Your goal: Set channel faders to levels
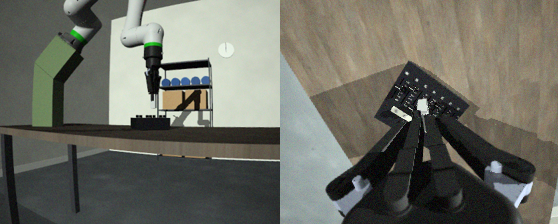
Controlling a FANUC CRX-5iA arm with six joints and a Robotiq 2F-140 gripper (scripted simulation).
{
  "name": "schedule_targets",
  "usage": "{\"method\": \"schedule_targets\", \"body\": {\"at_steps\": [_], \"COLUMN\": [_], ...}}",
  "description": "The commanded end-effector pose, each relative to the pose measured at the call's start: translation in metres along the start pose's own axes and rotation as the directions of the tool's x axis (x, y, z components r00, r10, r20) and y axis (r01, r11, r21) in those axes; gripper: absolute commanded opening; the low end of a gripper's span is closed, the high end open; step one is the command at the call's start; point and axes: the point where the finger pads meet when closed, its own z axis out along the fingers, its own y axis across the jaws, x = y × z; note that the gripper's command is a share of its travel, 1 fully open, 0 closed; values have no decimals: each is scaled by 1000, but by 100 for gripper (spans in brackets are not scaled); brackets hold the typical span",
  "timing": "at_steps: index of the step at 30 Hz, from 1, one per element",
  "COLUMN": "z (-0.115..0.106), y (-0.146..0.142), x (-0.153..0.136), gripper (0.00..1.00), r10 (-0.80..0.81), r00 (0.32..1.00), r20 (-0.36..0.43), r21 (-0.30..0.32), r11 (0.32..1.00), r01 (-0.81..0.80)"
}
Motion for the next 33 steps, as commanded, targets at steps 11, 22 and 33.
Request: {"method": "schedule_targets", "body": {"at_steps": [11,22,33], "z": [1,2,2], "y": [-5,-2,-2], "x": [39,47,47], "gripper": [0,0,0], "r10": [-668,-965,-966], "r00": [744,261,-256], "r20": [-5,24,35], "r21": [-13,-15,11], "r11": [744,261,-256], "r01": [668,965,967]}}
